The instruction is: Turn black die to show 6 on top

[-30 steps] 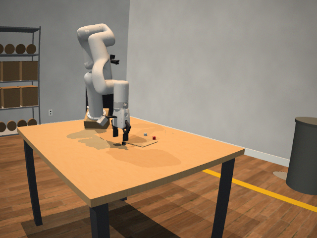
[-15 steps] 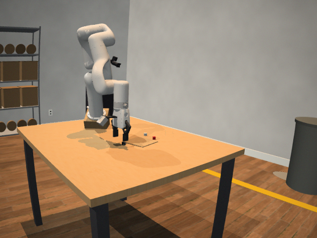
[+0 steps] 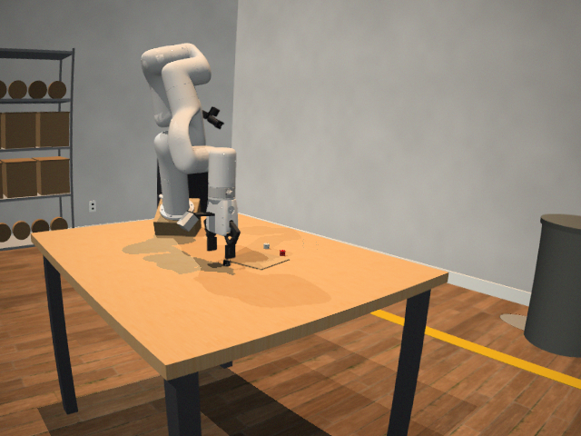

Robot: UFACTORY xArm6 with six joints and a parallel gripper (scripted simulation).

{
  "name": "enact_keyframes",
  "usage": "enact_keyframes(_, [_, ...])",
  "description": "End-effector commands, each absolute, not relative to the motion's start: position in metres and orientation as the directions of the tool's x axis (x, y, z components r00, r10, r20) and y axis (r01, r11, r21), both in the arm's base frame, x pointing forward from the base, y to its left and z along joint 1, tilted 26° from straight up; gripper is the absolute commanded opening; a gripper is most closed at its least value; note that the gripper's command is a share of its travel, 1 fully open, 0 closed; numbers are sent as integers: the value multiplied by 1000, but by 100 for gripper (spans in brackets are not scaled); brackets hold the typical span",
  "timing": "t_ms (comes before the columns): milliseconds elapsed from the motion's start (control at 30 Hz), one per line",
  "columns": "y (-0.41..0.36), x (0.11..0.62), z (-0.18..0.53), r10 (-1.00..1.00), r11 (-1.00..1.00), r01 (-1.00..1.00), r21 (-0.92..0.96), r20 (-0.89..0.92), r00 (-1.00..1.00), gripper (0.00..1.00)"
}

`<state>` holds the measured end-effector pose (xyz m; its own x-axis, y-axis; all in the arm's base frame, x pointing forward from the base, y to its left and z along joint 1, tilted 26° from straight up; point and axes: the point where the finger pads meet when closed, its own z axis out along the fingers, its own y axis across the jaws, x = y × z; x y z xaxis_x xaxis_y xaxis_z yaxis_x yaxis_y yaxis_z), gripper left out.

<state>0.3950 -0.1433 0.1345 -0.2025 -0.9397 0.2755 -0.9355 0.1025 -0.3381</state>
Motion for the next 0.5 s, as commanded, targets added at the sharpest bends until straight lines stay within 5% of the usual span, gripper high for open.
enact_keyframes(0, [-142, 396, 135, -940, 102, -935, -341, 276, -203, 100])
enact_keyframes(467, [-86, 408, 119, -940, 102, -935, -341, 276, -203, 100])
